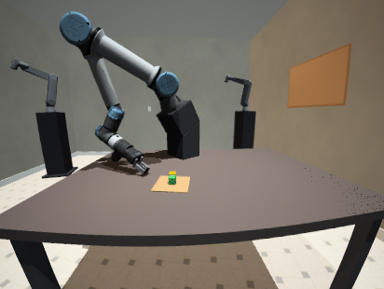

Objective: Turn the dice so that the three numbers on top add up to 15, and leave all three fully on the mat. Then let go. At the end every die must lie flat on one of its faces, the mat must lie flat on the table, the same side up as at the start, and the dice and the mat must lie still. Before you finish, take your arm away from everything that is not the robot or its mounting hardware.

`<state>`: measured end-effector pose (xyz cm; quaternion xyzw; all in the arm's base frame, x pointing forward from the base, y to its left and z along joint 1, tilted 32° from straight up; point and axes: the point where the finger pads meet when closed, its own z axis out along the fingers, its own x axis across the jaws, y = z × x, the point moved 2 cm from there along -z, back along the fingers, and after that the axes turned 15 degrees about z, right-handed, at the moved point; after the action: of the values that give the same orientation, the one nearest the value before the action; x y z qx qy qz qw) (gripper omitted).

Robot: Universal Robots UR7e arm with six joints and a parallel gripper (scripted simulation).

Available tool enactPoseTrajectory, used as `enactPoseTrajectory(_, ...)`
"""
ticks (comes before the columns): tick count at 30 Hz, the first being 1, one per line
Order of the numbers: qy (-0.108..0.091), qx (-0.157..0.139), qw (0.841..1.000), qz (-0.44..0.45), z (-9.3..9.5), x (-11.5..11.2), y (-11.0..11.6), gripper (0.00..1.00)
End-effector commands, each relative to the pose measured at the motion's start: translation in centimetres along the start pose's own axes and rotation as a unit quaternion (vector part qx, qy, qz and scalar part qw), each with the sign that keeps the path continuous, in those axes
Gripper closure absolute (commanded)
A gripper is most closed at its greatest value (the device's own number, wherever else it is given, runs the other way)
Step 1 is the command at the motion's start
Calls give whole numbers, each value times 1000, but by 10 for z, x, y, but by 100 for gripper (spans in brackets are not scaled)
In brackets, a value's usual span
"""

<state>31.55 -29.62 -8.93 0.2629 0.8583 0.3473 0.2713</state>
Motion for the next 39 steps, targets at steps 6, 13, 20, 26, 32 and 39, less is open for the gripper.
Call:
enactPoseTrajectory(6,0,0,1000,0,0,0,0,43)
enactPoseTrajectory(13,0,0,1000,0,0,0,0,43)
enactPoseTrajectory(20,0,0,1000,0,0,0,0,43)
enactPoseTrajectory(26,0,0,1000,0,0,0,0,43)
enactPoseTrajectory(32,0,0,1000,0,1,-1,-2,43)
enactPoseTrajectory(39,0,0,1000,0,3,-2,-5,43)
